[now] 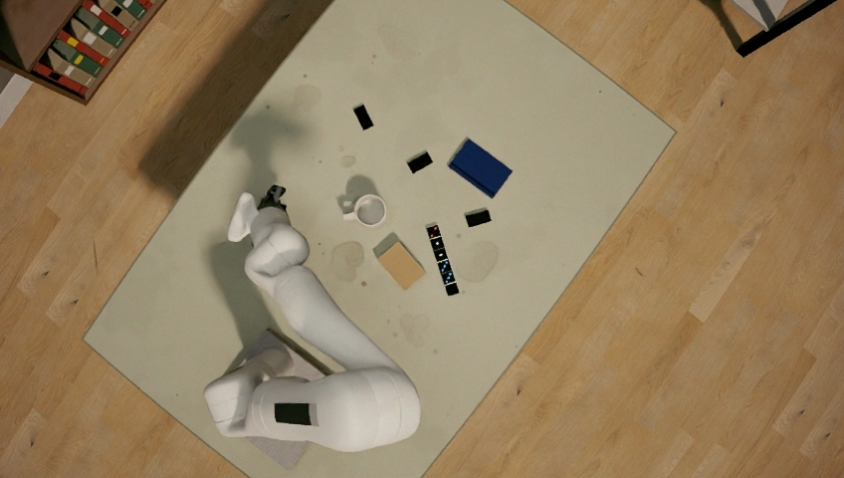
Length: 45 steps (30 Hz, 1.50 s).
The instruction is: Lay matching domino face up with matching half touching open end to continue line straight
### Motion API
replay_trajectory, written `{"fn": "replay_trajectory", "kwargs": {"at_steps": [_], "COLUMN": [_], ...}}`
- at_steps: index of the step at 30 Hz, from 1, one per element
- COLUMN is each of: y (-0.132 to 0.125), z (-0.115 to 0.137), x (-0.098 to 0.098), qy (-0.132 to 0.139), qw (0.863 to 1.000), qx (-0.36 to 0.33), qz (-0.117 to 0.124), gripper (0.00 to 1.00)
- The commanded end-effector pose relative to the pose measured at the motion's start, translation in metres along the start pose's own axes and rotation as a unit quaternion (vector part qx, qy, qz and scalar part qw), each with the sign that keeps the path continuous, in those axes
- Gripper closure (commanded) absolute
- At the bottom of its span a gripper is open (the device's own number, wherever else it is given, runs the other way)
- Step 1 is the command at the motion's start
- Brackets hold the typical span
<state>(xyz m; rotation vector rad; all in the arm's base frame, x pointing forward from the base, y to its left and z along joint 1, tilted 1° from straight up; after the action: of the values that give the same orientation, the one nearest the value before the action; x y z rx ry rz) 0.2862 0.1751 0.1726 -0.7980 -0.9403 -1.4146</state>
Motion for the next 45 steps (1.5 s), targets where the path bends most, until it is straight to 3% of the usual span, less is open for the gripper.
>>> {"fn": "replay_trajectory", "kwargs": {"at_steps": [1,12,14,18,29,31,36,45], "y": [0.0,-0.005,-0.005,-0.006,-0.014,-0.014,-0.016,-0.021], "z": [-0.01,-0.026,-0.026,-0.032,-0.052,-0.052,-0.058,-0.065], "x": [0.0,-0.001,-0.001,-0.001,-0.011,-0.011,-0.014,-0.02], "qy": [0.042,0.141,0.141,0.177,0.306,0.306,0.351,0.406], "qw": [0.999,0.985,0.985,0.977,0.929,0.929,0.908,0.874], "qx": [-0.027,-0.089,-0.089,-0.113,-0.194,-0.194,-0.214,-0.25], "qz": [-0.016,-0.035,-0.035,-0.046,-0.075,-0.075,-0.084,-0.097], "gripper": [0.69,0.69,0.69,0.69,0.69,0.69,0.69,0.69]}}
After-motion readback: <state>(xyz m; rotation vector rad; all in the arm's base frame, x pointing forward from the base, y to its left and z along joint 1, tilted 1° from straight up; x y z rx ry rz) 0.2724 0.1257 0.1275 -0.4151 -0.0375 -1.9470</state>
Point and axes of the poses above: the point where the finger pads meet when closed, its own x axis back along the fingers, its own y axis across the jaws, z = x × y, the point moved 7 cm from there along x, back along the fingers, and after that the axes turned 14 degrees about -x, right-handed, at the moved point
